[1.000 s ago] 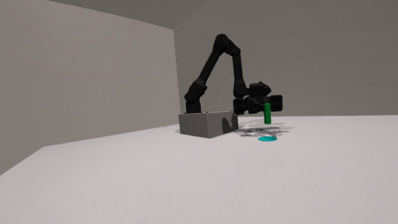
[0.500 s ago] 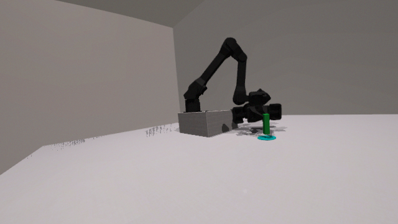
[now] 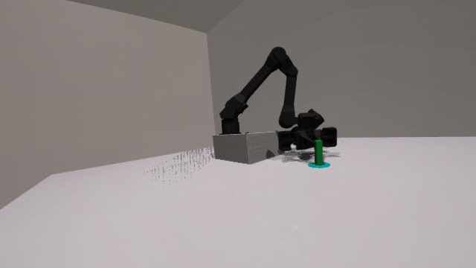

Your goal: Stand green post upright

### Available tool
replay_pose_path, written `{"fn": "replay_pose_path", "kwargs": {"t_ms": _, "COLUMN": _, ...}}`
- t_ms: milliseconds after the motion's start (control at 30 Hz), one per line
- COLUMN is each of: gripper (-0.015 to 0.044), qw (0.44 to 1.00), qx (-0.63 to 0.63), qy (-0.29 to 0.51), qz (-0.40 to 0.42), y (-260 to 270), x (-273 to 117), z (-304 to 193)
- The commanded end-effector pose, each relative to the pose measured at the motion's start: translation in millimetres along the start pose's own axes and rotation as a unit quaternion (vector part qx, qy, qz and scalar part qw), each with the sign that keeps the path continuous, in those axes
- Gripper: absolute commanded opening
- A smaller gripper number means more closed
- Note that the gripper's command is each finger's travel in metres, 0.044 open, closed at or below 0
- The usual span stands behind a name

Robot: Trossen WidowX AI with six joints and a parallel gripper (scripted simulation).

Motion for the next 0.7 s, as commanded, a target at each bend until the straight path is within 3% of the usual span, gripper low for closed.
{"fn": "replay_pose_path", "kwargs": {"t_ms": 0, "gripper": 0.0127, "qw": 1.0, "qx": 0.002, "qy": 0.0, "qz": 0.0, "y": 1, "x": 0, "z": 0}}
{"fn": "replay_pose_path", "kwargs": {"t_ms": 333, "gripper": 0.039, "qw": 1.0, "qx": 0.002, "qy": 0.0, "qz": 0.0, "y": 1, "x": 0, "z": 0}}
{"fn": "replay_pose_path", "kwargs": {"t_ms": 667, "gripper": 0.04, "qw": 1.0, "qx": 0.004, "qy": -0.001, "qz": 0.0, "y": -4, "x": -3, "z": 38}}
Point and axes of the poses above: the point midway between the two fingers, 35 mm back from their tips, its own x axis out along the fingers, its own y axis across the jaws, z = x × y, the point moved 6 cm from there along -x, back along the fingers, and after that the axes turned 13 degrees about -x, right-handed, at the moved point
